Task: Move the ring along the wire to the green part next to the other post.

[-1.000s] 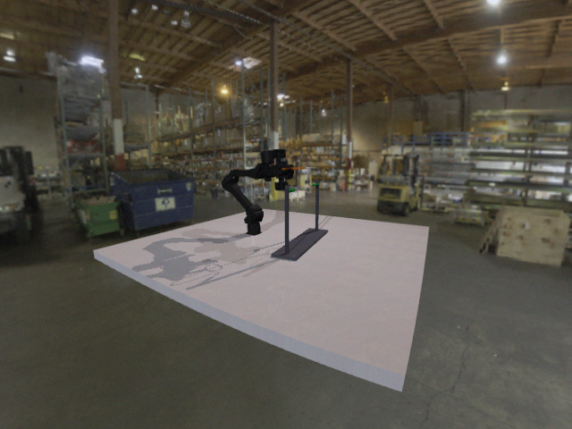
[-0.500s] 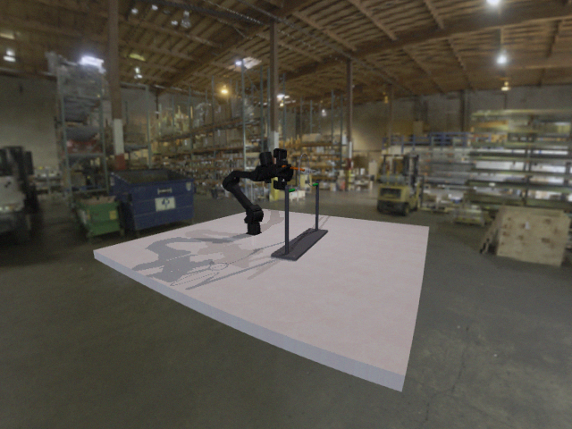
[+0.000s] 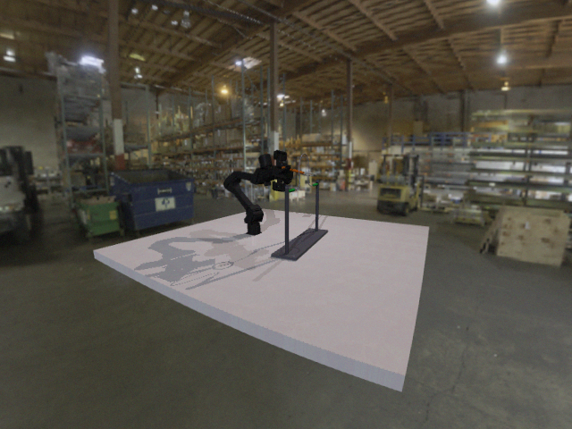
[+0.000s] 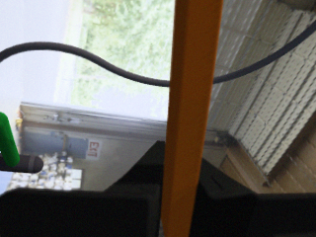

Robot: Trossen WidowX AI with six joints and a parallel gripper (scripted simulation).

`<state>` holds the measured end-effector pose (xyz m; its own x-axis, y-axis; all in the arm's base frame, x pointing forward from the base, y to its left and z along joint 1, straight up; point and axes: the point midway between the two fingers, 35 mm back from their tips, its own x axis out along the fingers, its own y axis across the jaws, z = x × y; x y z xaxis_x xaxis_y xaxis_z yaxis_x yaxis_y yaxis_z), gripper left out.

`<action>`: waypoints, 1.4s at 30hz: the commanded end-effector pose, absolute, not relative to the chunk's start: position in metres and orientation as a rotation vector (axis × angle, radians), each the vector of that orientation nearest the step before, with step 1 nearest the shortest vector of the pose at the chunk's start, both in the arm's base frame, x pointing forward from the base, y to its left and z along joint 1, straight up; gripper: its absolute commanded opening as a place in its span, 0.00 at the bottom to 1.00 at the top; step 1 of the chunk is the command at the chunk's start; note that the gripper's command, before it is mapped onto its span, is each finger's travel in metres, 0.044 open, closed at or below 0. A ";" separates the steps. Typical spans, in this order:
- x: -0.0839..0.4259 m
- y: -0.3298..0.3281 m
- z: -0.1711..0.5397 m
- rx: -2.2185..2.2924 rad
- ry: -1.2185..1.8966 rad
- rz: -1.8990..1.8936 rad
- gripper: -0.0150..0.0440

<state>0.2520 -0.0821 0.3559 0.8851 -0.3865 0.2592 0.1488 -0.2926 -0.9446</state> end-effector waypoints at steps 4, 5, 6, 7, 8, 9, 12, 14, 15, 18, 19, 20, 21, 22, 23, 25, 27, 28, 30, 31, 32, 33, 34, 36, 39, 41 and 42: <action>0.252 -0.086 0.345 -1.749 0.189 -0.517 0.00; 0.253 -0.086 0.343 -1.738 0.192 -0.513 0.00; 0.253 -0.087 0.340 -1.726 0.196 -0.510 0.00; 0.253 -0.087 0.337 -1.712 0.201 -0.506 0.00; 0.253 -0.088 0.334 -1.696 0.206 -0.501 0.00; 0.253 -0.088 0.331 -1.680 0.211 -0.496 0.00; 0.253 -0.089 0.323 -1.636 0.225 -0.483 0.00; 0.253 -0.090 0.318 -1.605 0.234 -0.473 0.00; 0.253 -0.090 0.314 -1.585 0.240 -0.467 0.00; 0.253 -0.090 0.303 -1.522 0.259 -0.448 0.00; 0.253 -0.090 0.299 -1.501 0.265 -0.441 0.00; 0.254 -0.089 0.296 -1.479 0.271 -0.434 0.00; 0.254 -0.089 0.292 -1.457 0.278 -0.428 0.00; 0.254 -0.089 0.288 -1.434 0.284 -0.421 0.00; 0.253 -0.088 0.284 -1.412 0.290 -0.414 0.00; 0.253 -0.087 0.276 -1.365 0.303 -0.400 0.00; 0.253 -0.085 0.269 -1.319 0.315 -0.386 0.00; 0.253 -0.084 0.265 -1.296 0.321 -0.379 0.00; 0.253 -0.082 0.257 -1.248 0.334 -0.364 0.00; 0.253 -0.080 0.254 -1.225 0.339 -0.357 0.00; 0.253 -0.079 0.250 -1.201 0.345 -0.350 0.00; 0.253 -0.077 0.246 -1.177 0.351 -0.343 0.00; 0.253 -0.076 0.243 -1.154 0.357 -0.335 0.00; 0.252 -0.072 0.235 -1.106 0.369 -0.321 0.00; 0.252 -0.066 0.225 -1.034 0.385 -0.299 0.00; 0.251 -0.062 0.218 -0.986 0.396 -0.284 0.00; 0.251 -0.060 0.215 -0.963 0.401 -0.277 0.00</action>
